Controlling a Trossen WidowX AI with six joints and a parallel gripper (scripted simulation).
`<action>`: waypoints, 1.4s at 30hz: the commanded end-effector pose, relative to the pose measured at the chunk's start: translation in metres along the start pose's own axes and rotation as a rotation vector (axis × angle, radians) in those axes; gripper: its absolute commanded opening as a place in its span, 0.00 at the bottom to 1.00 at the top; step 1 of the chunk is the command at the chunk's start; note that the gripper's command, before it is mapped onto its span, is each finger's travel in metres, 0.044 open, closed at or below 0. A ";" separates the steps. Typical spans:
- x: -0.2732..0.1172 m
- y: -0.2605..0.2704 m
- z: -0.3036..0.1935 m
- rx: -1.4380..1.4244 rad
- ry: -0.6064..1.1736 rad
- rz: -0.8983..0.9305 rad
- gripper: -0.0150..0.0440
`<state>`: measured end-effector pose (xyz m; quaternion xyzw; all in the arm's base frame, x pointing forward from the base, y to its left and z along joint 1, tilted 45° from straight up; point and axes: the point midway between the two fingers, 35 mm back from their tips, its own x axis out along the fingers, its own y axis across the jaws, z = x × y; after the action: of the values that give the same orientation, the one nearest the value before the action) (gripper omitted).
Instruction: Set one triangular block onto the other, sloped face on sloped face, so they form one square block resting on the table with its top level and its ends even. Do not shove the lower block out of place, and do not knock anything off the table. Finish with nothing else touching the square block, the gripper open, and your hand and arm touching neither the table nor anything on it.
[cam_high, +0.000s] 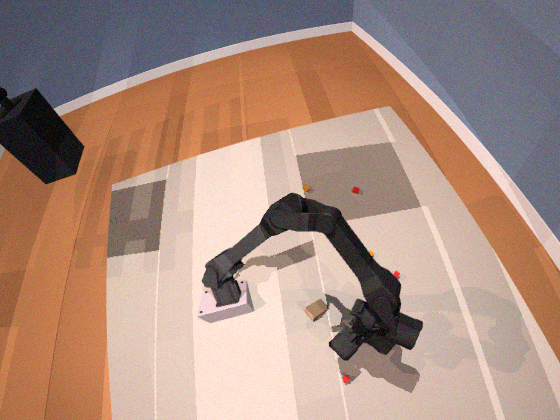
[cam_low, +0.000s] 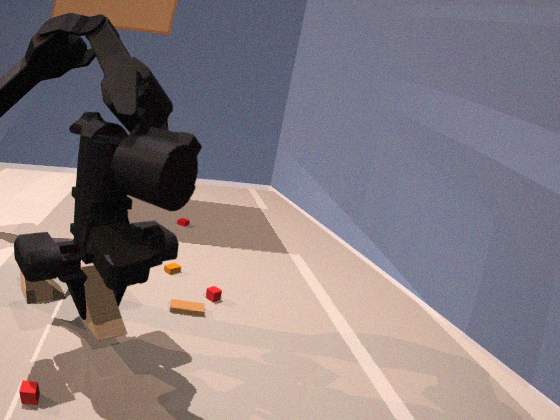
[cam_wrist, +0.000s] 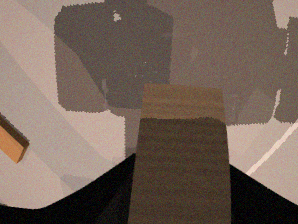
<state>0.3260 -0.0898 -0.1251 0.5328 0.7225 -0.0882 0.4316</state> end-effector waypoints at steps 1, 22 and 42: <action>0.000 0.000 0.000 0.095 -0.002 0.004 0.25; 0.000 0.000 0.000 0.652 -0.002 0.006 0.25; 0.000 0.000 0.000 0.890 -0.002 0.007 0.25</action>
<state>0.3259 -0.0896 -0.1256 0.6671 0.6143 -0.3886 0.1634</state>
